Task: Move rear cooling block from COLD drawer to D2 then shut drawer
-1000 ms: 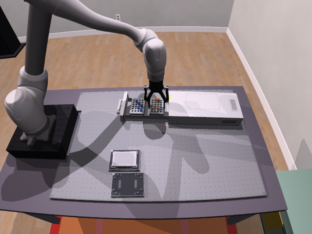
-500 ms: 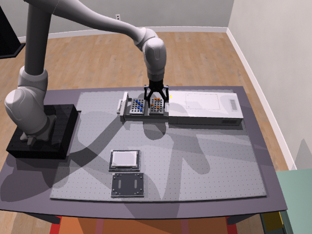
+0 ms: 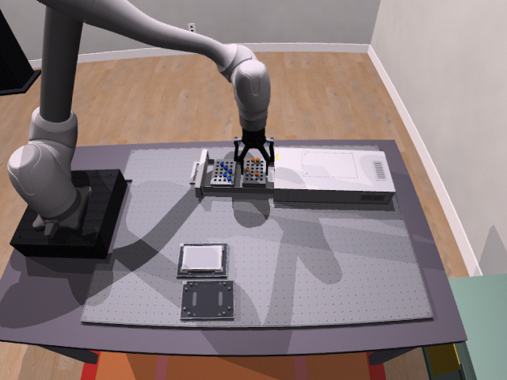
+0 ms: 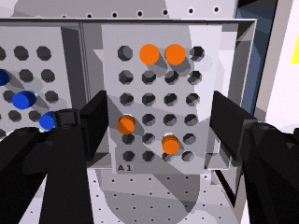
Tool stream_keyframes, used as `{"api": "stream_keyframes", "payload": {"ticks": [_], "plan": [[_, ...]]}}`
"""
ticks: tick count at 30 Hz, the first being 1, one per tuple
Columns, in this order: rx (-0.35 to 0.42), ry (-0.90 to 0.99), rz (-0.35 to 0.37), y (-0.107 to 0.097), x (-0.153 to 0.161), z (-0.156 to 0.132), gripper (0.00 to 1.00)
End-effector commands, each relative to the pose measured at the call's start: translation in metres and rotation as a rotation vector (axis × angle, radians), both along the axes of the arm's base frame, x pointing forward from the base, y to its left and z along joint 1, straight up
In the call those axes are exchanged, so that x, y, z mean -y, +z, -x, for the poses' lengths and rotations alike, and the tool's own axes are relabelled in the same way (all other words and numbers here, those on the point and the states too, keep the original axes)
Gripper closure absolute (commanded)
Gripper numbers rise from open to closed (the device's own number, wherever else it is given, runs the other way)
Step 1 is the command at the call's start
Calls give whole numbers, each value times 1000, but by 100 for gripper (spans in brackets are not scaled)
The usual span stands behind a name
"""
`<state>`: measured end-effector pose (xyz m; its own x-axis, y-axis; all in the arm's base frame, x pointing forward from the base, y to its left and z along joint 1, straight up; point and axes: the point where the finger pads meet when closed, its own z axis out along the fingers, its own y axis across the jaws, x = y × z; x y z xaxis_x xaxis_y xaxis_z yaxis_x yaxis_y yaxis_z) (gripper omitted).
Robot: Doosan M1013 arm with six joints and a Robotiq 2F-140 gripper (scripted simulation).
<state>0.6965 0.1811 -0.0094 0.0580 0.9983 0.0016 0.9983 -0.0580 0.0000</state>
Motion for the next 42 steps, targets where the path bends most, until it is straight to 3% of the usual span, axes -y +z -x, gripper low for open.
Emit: {"api": "stream_keyframes", "payload": {"ticks": [1,42], "plan": [[1,0,-1,1,0,0,90],[1,0,-1,50,0,0,90]]}}
